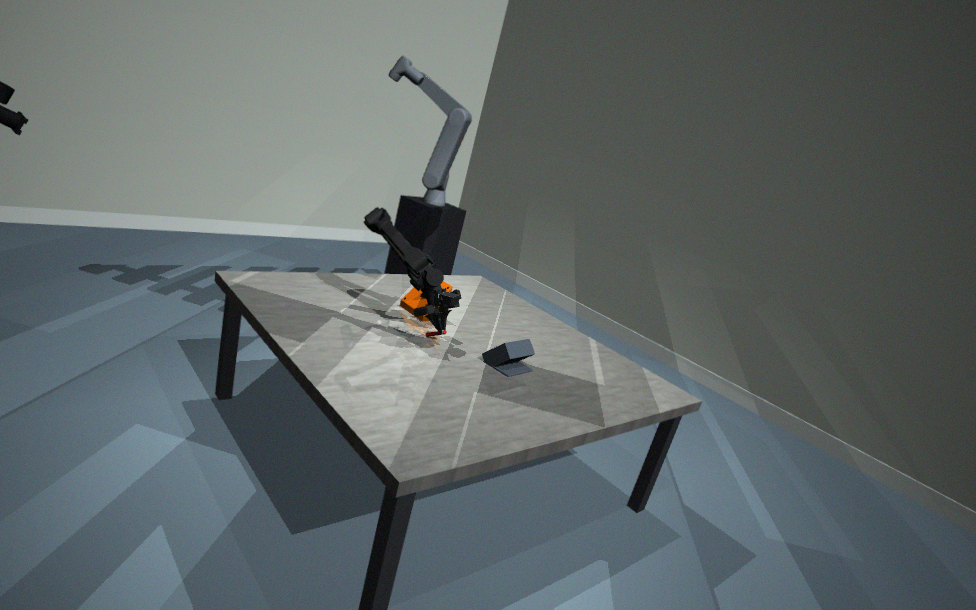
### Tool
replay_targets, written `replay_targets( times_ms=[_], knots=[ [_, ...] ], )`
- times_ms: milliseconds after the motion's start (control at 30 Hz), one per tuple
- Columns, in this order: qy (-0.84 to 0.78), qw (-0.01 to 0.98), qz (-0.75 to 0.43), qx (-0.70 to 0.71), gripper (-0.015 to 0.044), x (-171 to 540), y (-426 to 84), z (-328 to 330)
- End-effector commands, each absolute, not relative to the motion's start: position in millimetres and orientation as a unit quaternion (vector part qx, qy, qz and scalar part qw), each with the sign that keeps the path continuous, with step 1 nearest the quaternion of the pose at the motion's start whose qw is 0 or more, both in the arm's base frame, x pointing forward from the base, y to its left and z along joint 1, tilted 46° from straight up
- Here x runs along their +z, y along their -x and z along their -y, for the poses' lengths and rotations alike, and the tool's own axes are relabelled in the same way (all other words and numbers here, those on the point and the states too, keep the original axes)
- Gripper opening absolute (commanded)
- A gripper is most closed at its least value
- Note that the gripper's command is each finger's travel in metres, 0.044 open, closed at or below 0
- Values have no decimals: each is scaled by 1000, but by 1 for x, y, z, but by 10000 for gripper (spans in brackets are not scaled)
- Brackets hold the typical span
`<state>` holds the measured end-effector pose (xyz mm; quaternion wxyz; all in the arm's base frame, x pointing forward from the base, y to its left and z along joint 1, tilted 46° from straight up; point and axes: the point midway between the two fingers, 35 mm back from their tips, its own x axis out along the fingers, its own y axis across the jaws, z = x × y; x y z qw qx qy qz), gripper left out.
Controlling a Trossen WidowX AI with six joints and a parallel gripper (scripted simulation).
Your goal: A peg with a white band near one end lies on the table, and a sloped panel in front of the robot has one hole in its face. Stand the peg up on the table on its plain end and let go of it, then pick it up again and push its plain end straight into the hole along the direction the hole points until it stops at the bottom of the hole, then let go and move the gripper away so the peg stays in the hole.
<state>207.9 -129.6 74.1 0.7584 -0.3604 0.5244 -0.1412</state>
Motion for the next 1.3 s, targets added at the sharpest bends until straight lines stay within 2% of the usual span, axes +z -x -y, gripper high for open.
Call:
replay_targets(
  times_ms=[0, 1267],
  knots=[
    [365, 770, -506, -135, 50, 77, -206, 129],
    [384, 842, -373, -72, 50, 88, -183, 123]
  ],
)
